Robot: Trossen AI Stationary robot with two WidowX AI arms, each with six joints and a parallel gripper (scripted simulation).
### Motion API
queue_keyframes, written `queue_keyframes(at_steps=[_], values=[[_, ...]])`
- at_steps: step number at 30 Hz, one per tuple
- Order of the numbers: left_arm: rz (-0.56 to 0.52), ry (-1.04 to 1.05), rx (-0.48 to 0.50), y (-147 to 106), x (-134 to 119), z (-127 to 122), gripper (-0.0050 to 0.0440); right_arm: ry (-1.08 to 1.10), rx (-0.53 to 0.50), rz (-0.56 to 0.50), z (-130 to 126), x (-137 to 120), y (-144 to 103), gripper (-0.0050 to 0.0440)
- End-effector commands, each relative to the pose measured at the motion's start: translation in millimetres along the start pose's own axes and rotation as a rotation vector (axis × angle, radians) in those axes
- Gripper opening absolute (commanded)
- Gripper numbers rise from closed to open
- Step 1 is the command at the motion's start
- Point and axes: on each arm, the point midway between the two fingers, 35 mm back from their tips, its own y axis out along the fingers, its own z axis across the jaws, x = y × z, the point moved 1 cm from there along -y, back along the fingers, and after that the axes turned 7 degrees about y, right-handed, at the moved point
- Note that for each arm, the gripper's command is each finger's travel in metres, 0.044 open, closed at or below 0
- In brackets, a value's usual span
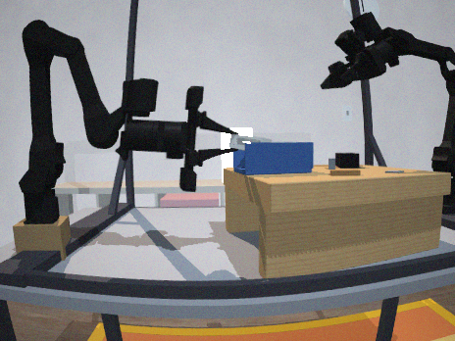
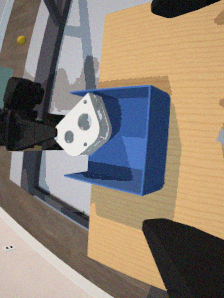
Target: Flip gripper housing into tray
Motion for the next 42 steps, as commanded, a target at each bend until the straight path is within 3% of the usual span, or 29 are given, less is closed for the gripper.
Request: queue_keyframes(at_steps=[1, 42], values=[[-0.027, -0.007, 0.000, -7, 7, 1, 0.0439, -0.004, -0.007, 0.004, 1, -1, 0, 0.0110], [-0.027, -0.007, 0.000, -7, 7, 1, 0.0439, -0.004, -0.006, 0.004, 19, -3, 0, 0.0120]])
